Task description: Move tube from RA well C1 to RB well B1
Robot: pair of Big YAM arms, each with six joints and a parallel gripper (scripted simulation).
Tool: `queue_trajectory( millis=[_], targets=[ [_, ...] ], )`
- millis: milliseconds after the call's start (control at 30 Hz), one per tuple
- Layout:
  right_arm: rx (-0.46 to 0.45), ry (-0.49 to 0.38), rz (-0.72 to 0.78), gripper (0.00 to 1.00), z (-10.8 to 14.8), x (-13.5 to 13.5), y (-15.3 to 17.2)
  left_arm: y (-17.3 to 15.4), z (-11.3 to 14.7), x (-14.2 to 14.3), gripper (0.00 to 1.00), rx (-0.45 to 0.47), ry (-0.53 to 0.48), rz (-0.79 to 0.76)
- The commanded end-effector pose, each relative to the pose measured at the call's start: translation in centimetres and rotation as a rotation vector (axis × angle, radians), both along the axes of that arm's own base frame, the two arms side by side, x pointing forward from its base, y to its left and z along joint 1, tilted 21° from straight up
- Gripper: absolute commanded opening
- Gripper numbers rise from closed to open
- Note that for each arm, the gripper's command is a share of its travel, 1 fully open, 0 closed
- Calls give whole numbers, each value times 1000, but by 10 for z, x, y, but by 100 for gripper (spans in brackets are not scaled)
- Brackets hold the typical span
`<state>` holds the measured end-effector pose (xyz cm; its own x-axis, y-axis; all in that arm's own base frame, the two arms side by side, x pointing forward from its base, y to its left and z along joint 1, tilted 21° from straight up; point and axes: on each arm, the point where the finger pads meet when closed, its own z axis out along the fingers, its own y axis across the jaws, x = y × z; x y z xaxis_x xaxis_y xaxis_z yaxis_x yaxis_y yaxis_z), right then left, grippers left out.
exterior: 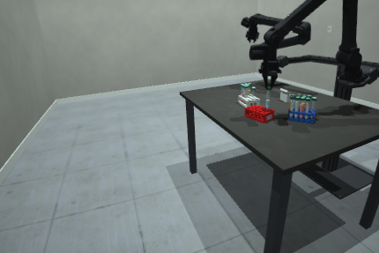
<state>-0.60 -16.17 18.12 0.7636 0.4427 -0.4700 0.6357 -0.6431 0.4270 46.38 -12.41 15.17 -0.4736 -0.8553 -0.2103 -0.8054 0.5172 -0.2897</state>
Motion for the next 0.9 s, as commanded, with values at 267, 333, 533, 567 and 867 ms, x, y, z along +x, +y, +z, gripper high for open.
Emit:
queue_trajectory(
  millis=[267, 333, 533, 567, 867],
  targets=[
    [-33, -8, 0, 30, 16, 1, -2, -8, 26, -2, 0, -10, -34, -4],
    [-33, -8, 0, 30, 16, 1, -2, -10, 38, 4, 0, -17, -54, -4],
    [-33, -8, 0, 30, 16, 1, -2, -11, 47, 5, 0, -18, -59, -4],
    [-33, -8, 0, 30, 16, 1, -2, -11, 47, 5, 0, -18, -59, -4],
    [-33, -8, 0, 30, 16, 1, -2, -10, 24, -16, 0, -11, -33, -2]
  ],
)
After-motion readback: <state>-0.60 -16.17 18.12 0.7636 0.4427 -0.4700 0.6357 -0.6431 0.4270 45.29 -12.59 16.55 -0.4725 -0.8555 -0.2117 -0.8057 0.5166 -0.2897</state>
